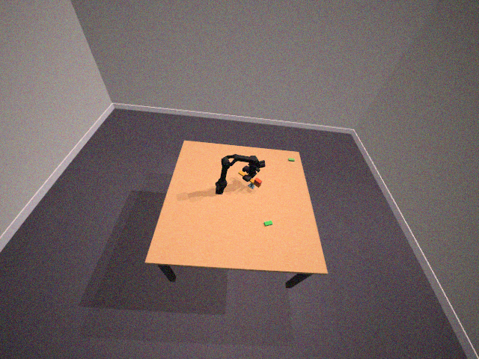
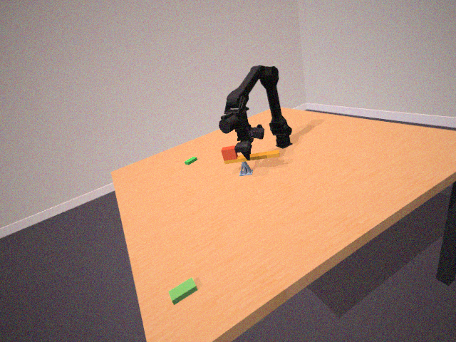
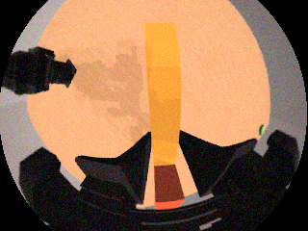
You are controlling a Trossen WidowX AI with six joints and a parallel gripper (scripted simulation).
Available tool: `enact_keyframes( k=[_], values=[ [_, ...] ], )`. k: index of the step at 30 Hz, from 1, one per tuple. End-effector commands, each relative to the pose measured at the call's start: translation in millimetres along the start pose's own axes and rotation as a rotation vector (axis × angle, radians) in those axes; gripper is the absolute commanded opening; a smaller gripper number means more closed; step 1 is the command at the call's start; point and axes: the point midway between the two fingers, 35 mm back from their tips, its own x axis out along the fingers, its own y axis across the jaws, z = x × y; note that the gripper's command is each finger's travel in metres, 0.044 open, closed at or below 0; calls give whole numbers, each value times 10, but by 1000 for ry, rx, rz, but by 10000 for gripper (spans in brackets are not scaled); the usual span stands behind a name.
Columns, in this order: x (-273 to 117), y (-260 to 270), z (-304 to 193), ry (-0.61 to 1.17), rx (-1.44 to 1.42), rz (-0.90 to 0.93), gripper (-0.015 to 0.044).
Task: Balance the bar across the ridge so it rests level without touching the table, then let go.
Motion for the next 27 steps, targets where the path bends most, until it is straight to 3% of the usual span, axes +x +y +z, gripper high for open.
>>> enact_keyframes(
  k=[1, 26, 27],
  values=[
    [2, 2, 1, -1, 0, 1, 171],
    [2, 2, 1, -1, 0, 1, 185],
    [2, 2, 1, -1, 0, 1, 211]
  ],
)
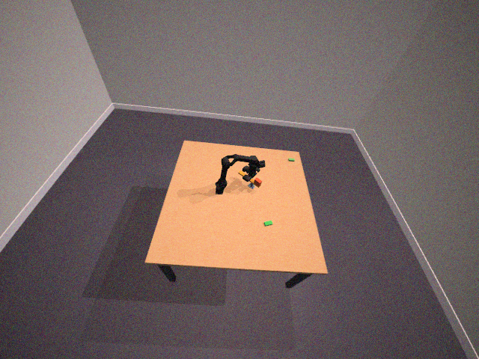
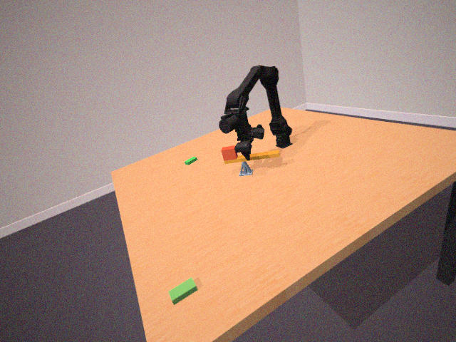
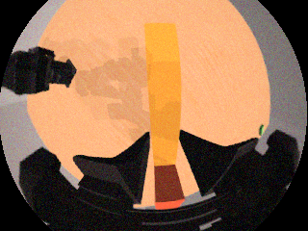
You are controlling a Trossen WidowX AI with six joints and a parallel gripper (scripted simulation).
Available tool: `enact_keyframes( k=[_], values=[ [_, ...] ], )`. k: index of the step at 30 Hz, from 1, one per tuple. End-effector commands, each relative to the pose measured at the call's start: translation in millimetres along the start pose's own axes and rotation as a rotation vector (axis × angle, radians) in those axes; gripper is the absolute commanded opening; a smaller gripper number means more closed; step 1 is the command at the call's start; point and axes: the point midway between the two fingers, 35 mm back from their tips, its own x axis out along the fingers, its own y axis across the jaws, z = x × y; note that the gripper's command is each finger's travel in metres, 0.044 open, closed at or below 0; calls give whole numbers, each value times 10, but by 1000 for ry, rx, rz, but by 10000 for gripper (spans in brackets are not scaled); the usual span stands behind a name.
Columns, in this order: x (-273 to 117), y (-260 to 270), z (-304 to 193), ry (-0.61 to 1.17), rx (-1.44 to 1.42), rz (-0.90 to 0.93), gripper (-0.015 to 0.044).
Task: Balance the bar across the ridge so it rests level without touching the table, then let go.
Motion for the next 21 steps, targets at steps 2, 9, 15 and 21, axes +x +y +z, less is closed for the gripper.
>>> enact_keyframes(
  k=[2, 9, 15, 21],
  values=[
    [1, 1, 1, -1, 0, 1, 264],
    [1, 1, 1, -1, 0, 1, 440],
    [-273, -35, -20, 0, 0, 0, 440],
    [-929, -16, -7, 0, 0, 0, 440]
  ],
)
